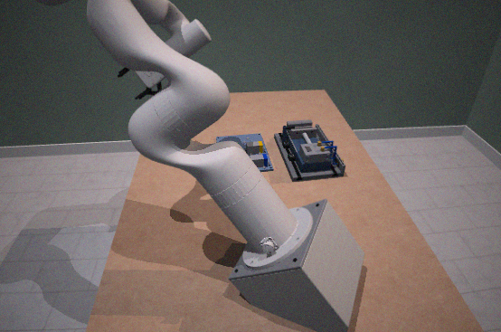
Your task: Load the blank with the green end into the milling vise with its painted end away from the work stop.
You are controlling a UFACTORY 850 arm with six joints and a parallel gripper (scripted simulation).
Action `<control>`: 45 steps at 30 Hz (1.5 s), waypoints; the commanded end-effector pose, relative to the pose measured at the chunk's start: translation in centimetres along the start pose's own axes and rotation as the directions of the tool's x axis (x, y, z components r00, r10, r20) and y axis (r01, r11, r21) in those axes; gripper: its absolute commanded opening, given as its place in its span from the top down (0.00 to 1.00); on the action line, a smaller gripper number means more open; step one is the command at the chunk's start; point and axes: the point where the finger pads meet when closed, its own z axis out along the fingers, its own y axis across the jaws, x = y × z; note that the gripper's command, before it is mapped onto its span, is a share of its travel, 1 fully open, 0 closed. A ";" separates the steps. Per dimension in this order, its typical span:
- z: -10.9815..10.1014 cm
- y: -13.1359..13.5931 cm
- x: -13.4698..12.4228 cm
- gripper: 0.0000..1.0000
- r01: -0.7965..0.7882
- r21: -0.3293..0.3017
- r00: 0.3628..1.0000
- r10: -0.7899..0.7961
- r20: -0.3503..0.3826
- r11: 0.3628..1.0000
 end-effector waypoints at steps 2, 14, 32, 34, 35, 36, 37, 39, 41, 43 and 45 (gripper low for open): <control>0.0 -0.1 0.0 0.00 0.002 0.000 1.000 -0.002 0.000 1.000; -2.5 1.5 -0.1 0.00 -0.138 -0.062 0.986 0.131 -0.105 0.988; -5.9 3.7 -0.2 0.00 -0.330 -0.121 0.921 0.292 -0.256 0.936; -6.2 3.9 -0.2 0.00 -0.348 -0.125 0.913 0.306 -0.270 0.929; -6.2 3.9 -0.2 0.00 -0.348 -0.125 0.913 0.306 -0.270 0.929; -6.2 3.9 -0.2 0.00 -0.348 -0.125 0.913 0.306 -0.270 0.929; -6.2 3.9 -0.2 0.00 -0.348 -0.125 0.913 0.306 -0.270 0.929; -6.2 3.9 -0.2 0.00 -0.348 -0.125 0.913 0.306 -0.270 0.929; -6.5 4.0 -0.2 0.00 -0.362 -0.127 0.906 0.316 -0.282 0.923; -7.1 4.4 -0.3 0.00 -0.397 -0.134 0.887 0.342 -0.310 0.908; -7.7 4.8 -0.3 0.00 -0.431 -0.139 0.867 0.366 -0.338 0.892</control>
